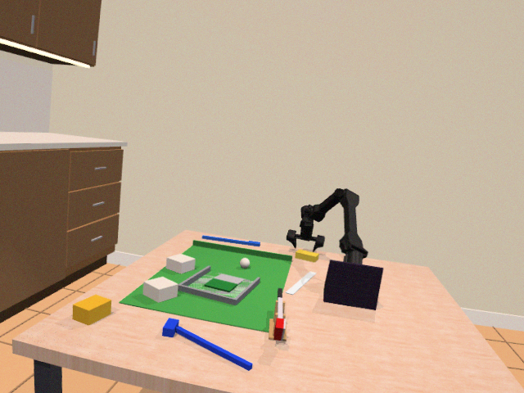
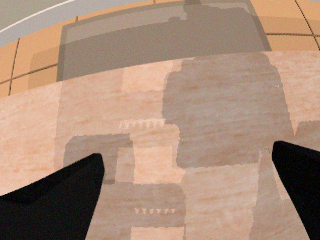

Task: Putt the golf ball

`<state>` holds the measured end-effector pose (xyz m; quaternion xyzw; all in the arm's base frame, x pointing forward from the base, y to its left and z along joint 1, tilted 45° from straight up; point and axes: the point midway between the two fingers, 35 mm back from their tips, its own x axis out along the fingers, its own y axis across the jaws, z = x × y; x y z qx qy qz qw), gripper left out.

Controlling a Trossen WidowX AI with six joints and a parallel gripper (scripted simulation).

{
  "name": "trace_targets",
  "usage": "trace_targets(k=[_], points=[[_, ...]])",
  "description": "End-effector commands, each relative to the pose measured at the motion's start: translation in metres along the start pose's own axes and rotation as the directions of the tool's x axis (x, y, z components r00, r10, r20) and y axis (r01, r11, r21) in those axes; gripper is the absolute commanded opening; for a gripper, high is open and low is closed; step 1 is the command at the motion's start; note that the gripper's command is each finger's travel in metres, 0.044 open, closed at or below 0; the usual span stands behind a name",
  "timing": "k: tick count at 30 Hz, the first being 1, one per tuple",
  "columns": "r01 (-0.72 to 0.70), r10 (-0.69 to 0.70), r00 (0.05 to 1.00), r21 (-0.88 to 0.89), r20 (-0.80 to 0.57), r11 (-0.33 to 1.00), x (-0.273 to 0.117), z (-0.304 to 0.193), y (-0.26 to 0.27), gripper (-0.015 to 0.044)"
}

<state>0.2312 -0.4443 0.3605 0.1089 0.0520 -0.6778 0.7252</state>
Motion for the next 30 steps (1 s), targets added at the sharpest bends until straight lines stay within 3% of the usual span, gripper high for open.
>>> trace_targets(k=[1,11,17,30], points=[[-0.141,0.133,0.988,-0.119,-0.076,0.983,-0.022,-0.035,0.054,0.044],[-0.479,0.401,0.876,-0.377,-0.268,0.793,-0.106,-0.125,0.165,0.044],[-0.608,0.483,0.794,-0.493,-0.369,0.622,-0.162,-0.175,0.203,0.044],[-0.74,0.416,0.604,-0.673,-0.68,-0.025,-0.289,-0.352,0.229,0.044]])
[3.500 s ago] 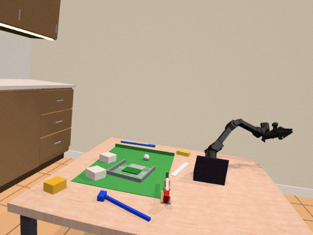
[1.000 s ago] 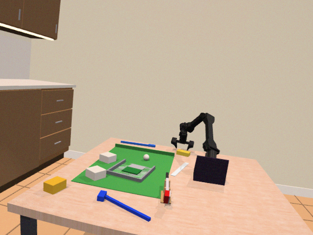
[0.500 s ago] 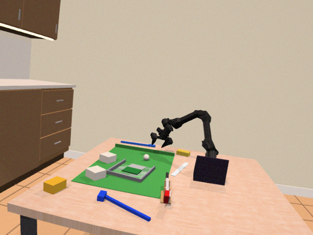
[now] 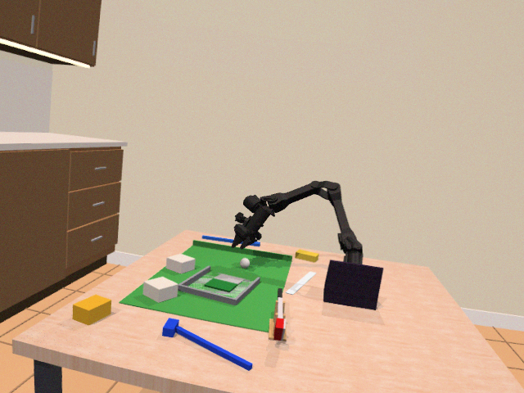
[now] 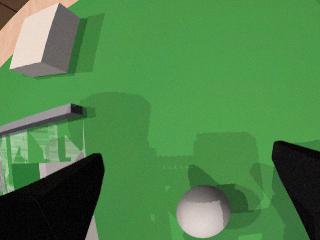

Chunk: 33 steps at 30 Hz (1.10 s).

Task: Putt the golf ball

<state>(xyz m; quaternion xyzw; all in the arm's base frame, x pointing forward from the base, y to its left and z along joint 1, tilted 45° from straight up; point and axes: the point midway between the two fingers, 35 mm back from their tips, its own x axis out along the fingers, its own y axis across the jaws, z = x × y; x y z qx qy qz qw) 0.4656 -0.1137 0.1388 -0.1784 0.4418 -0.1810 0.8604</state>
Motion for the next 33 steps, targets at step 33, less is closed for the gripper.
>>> trace_targets(k=[33], points=[[-0.503,-0.017,0.849,-0.799,-0.528,-0.33,-0.075,-0.298,0.321,0.044]])
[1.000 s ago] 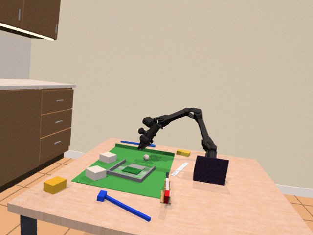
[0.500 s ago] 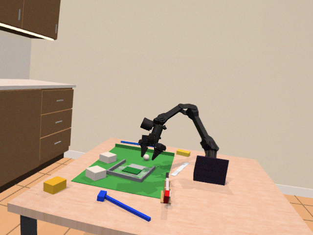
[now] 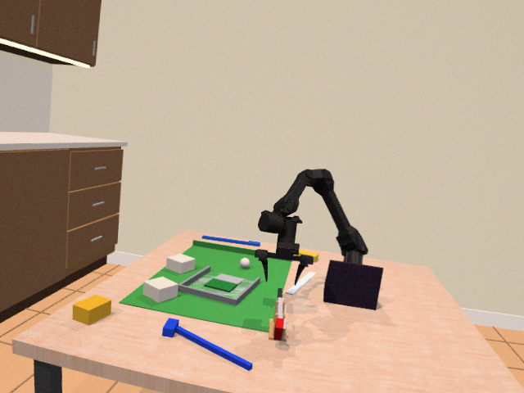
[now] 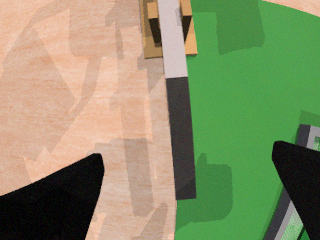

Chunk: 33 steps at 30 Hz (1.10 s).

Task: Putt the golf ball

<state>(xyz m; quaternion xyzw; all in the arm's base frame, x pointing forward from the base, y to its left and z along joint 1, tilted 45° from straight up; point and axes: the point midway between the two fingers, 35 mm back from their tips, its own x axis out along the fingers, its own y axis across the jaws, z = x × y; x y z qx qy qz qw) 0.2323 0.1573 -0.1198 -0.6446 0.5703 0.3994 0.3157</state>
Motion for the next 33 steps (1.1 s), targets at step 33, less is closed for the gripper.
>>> trace_targets(k=[33], points=[[-0.007,0.007,1.0,-0.026,-0.01,1.0,0.064,-0.016,0.002,0.044]])
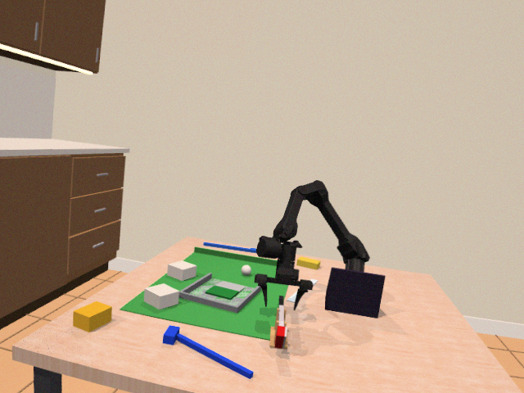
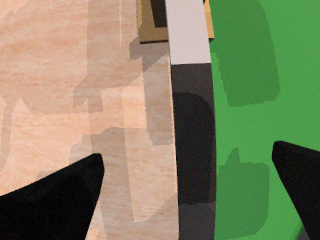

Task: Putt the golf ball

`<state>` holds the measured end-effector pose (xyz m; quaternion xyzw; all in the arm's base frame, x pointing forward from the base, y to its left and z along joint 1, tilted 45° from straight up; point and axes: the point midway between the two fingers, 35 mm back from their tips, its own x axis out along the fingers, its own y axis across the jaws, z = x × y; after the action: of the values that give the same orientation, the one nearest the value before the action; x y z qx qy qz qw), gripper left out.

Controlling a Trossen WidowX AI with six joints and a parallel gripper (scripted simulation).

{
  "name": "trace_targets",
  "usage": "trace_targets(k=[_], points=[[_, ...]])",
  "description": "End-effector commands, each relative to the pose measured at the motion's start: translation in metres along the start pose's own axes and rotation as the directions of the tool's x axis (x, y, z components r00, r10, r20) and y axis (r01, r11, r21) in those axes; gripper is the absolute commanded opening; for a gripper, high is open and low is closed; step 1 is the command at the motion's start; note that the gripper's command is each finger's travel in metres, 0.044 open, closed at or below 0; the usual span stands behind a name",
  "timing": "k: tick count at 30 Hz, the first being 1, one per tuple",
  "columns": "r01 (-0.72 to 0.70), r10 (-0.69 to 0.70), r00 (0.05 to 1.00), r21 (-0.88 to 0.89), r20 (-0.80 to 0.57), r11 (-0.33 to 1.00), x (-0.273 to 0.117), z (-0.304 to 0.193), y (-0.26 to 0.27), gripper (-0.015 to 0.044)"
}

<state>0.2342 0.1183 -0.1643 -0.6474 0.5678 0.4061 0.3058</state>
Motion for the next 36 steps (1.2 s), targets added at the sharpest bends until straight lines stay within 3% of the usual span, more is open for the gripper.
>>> trace_targets(k=[1,6,22,30,36], points=[[-0.001,0.001,1.0,-0.001,-0.007,1.0,0.008,-0.004,0.001,0.044],[-0.001,0.001,1.0,-0.001,-0.007,1.0,0.011,-0.005,0.001,0.044],[-0.002,0.002,1.0,0.0,-0.002,1.0,0.008,-0.003,0.001,0.002],[-0.002,0.002,1.0,0.0,-0.001,1.0,0.001,0.0,-0.001,0.0],[-0.002,0.002,1.0,0.0,0.003,1.0,-0.041,0.013,-0.004,0.0]])
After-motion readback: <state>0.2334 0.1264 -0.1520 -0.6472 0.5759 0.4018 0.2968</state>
